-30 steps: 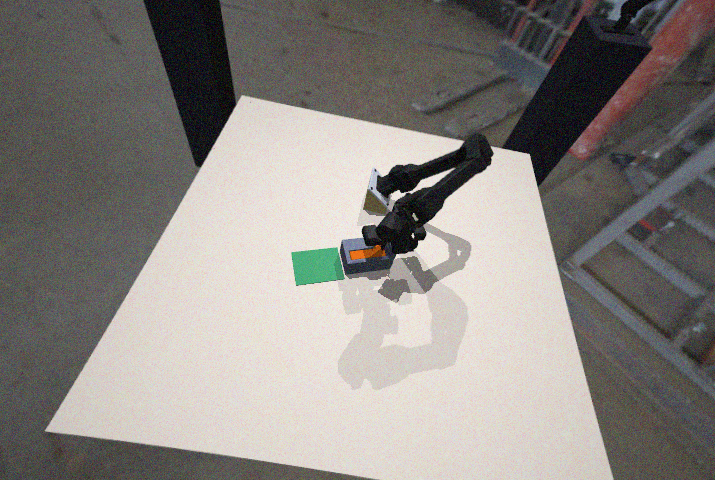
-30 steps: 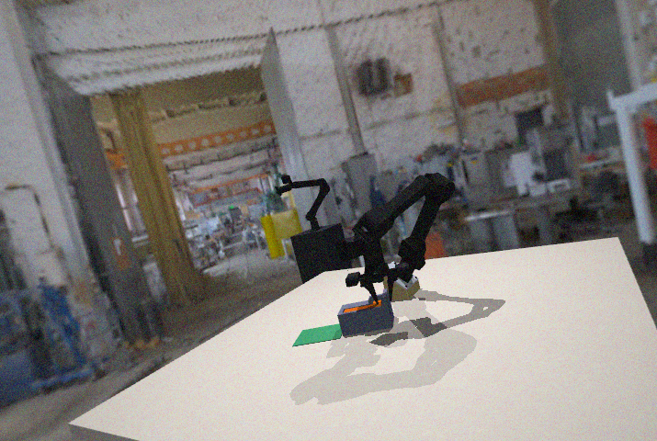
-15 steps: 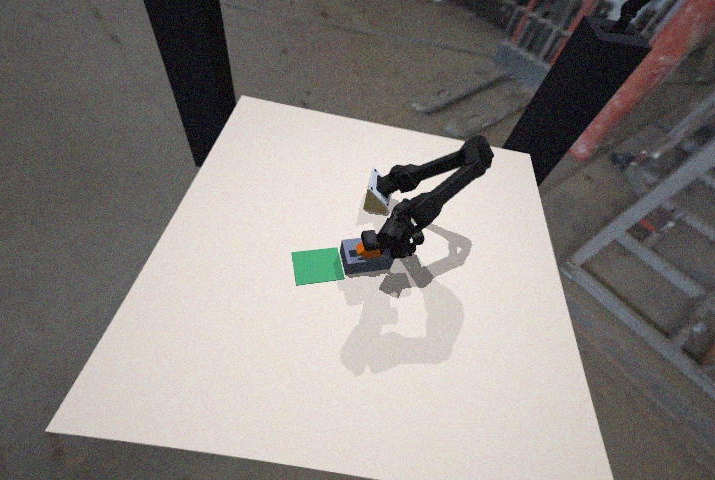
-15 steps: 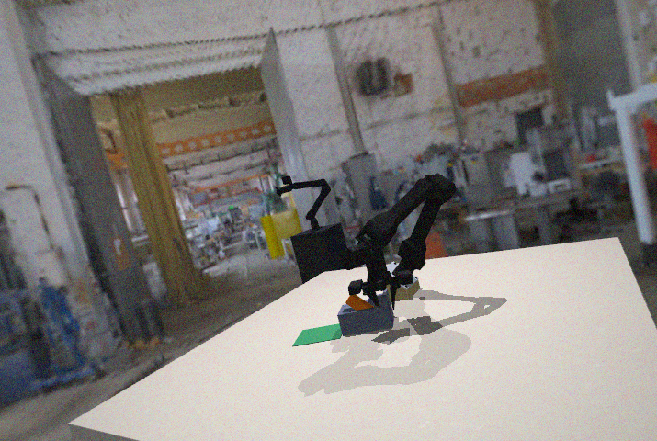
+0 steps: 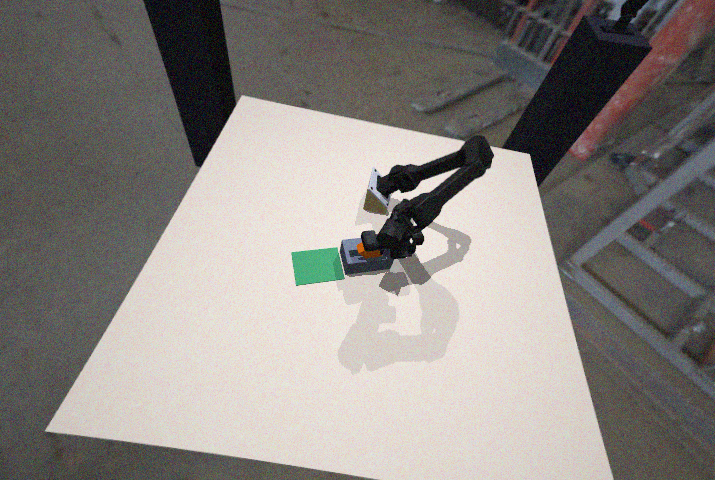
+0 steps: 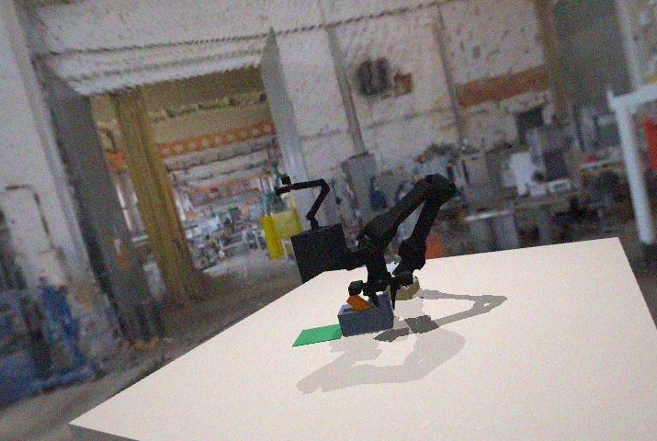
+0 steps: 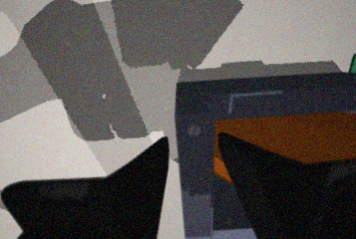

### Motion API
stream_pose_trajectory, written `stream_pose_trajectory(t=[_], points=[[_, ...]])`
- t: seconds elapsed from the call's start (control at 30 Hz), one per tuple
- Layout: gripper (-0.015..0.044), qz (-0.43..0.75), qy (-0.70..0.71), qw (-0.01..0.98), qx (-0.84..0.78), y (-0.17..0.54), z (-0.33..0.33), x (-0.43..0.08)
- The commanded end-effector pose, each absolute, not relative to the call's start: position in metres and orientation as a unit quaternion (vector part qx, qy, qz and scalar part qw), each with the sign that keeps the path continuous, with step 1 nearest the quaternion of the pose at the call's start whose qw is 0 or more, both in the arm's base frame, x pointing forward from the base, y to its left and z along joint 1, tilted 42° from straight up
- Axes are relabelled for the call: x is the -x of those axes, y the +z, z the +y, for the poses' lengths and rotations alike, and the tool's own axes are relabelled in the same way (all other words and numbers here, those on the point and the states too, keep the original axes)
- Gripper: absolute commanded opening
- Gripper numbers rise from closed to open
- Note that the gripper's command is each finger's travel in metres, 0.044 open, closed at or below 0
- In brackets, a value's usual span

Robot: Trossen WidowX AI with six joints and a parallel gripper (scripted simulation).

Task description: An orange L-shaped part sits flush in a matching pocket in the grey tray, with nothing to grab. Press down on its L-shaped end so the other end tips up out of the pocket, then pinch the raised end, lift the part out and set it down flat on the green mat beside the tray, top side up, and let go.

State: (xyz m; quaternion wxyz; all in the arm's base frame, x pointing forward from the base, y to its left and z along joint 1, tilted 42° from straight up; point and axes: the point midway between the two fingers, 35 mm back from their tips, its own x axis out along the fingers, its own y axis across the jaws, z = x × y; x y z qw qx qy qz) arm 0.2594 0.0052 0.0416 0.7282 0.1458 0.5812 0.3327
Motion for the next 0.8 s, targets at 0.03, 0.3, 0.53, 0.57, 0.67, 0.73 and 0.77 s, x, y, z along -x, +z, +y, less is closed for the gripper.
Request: stream_pose_trajectory(t=[0.03, 0.3, 0.53, 0.57, 0.67, 0.73, 0.77], points=[[0.0180, 0.581, 0.333, 0.728, -0.146, 0.042, 0.005, -0.259], [0.0180, 0.583, 0.332, 0.727, -0.147, 0.048, 0.005, -0.257], [0.0180, 0.585, 0.331, 0.725, -0.148, 0.058, 0.004, -0.252], [0.0180, 0.585, 0.331, 0.725, -0.148, 0.061, 0.001, -0.253], [0.0180, 0.586, 0.329, 0.726, -0.147, 0.075, -0.017, -0.254], [0.0180, 0.587, 0.328, 0.726, -0.146, 0.089, -0.033, -0.254], [0.0180, 0.587, 0.329, 0.726, -0.147, 0.098, -0.043, -0.253]])
